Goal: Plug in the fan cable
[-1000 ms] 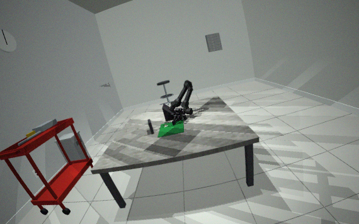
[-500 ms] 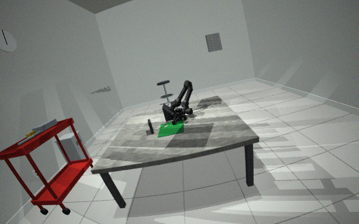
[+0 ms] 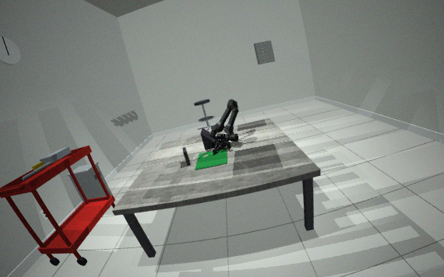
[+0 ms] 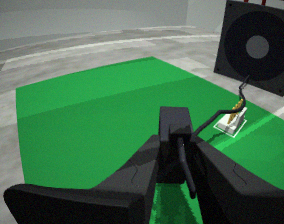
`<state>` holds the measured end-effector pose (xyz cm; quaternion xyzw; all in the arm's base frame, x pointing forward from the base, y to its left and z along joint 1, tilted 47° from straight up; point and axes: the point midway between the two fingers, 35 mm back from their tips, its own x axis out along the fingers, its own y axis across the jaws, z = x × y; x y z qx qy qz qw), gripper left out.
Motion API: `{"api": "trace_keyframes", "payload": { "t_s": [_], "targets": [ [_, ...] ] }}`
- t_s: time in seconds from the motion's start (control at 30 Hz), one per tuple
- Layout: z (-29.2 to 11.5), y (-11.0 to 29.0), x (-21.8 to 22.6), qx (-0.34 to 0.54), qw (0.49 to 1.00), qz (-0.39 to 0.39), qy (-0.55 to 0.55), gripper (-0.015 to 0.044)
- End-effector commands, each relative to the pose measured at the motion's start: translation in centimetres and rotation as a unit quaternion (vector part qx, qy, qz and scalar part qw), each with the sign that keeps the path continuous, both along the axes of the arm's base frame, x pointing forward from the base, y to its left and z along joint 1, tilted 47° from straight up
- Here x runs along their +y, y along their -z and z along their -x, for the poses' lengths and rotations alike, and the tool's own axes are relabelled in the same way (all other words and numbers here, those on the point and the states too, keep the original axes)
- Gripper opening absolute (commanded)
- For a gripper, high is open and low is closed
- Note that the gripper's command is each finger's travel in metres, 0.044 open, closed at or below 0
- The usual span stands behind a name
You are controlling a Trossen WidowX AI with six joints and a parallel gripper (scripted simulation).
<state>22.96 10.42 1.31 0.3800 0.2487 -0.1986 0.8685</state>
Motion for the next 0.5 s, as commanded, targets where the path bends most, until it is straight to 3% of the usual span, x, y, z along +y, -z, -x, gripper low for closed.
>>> {"api": "trace_keyframes", "payload": {
  "t_s": [0.0, 0.37, 0.47],
  "targets": [
    [0.02, 0.02, -0.03, 0.001, 1.0, 0.001, -0.001, 0.0],
    [0.02, 0.02, -0.03, 0.001, 1.0, 0.001, -0.001, 0.0],
    [0.0, 0.0, 0.0, 0.0, 1.0, 0.0, 0.0, 0.0079]
  ]
}}
